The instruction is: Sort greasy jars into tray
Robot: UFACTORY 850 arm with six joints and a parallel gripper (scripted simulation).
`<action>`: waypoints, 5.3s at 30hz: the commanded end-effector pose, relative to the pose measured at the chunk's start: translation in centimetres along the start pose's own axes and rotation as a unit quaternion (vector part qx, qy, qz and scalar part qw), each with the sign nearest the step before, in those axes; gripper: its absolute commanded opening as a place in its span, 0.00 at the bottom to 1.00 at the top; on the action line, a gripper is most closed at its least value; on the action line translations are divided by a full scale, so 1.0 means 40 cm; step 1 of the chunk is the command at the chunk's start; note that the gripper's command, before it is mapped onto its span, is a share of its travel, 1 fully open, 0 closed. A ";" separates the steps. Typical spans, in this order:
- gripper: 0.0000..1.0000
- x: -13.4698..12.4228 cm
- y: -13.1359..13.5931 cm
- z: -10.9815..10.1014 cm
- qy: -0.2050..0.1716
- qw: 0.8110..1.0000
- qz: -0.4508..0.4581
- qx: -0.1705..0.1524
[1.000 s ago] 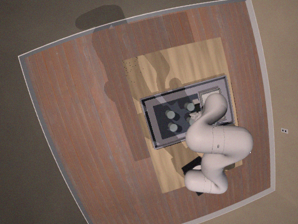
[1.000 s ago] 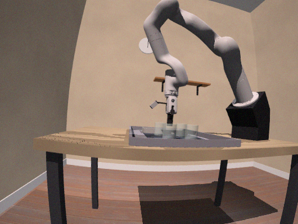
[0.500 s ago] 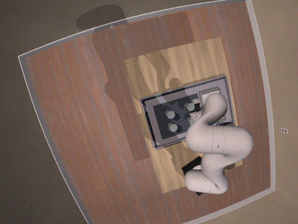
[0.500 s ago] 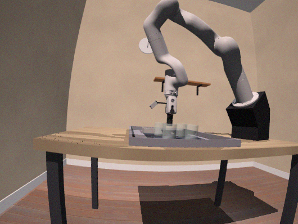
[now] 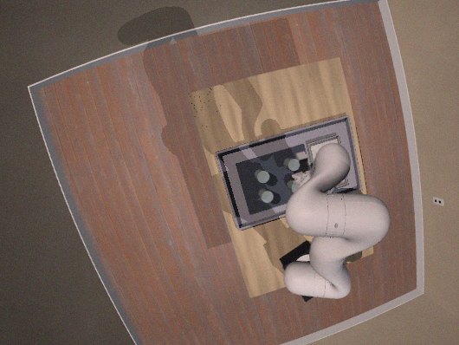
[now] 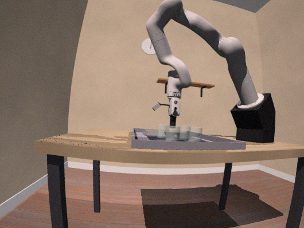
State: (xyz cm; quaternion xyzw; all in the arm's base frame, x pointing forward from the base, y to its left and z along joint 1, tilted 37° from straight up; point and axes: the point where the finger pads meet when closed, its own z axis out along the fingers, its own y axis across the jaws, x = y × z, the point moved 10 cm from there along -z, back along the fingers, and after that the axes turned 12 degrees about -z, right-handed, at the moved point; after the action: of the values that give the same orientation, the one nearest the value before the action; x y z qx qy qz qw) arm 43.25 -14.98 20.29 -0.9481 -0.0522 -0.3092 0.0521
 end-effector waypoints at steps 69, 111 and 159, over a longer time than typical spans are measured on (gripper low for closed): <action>0.00 0.021 0.005 -0.010 0.000 1.000 0.000 0.000; 0.00 0.034 0.007 -0.020 0.000 1.000 0.000 0.000; 0.00 -0.028 -0.006 -0.001 0.000 1.000 0.000 0.000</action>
State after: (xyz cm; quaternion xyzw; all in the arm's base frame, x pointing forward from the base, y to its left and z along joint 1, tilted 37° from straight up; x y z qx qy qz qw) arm 42.29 -14.81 19.62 -0.9481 -0.0522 -0.3092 0.0521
